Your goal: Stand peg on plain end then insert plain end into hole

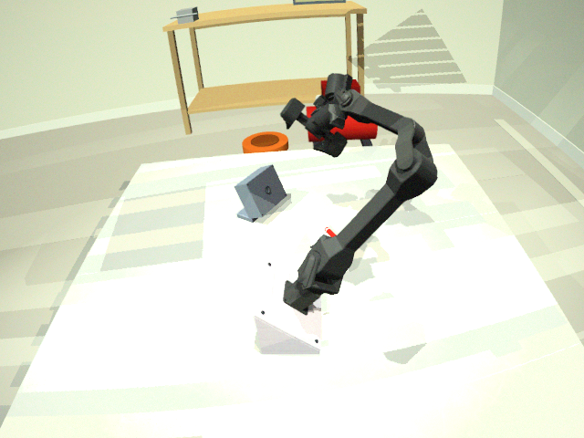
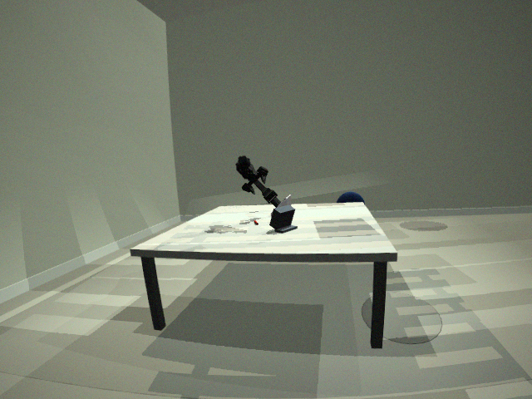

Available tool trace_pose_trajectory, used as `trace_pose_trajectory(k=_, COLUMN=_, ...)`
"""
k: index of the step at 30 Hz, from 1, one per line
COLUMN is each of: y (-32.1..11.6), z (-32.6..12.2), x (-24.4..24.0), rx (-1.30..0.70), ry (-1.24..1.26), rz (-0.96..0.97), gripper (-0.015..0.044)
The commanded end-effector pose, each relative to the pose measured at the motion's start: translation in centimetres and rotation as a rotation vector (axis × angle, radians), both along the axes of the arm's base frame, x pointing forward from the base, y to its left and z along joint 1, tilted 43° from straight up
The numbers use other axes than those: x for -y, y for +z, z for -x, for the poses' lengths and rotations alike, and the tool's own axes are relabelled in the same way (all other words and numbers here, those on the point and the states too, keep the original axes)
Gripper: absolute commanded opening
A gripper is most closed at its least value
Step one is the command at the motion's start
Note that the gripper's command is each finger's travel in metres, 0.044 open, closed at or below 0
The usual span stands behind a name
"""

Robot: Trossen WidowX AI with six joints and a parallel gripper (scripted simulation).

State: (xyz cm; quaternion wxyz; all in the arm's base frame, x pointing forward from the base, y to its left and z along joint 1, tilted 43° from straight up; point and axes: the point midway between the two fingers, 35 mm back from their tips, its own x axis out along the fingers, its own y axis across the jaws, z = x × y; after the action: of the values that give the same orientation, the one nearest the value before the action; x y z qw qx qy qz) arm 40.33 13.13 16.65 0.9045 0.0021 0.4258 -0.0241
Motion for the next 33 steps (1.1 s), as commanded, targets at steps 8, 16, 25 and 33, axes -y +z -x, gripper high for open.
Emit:
trace_pose_trajectory(k=8, y=-3.9, z=2.1, x=4.5, rx=-0.205, ry=0.032, rz=0.286, gripper=0.044)
trace_pose_trajectory(k=16, y=-5.8, z=4.1, x=7.7, rx=-0.377, ry=0.083, rz=0.481, gripper=0.044)
trace_pose_trajectory(k=25, y=-7.1, z=6.6, x=11.1, rx=-0.588, ry=0.168, rz=0.683, gripper=0.044)
trace_pose_trajectory(k=33, y=-7.5, z=8.7, x=13.9, rx=-0.789, ry=0.268, rz=0.843, gripper=0.044)
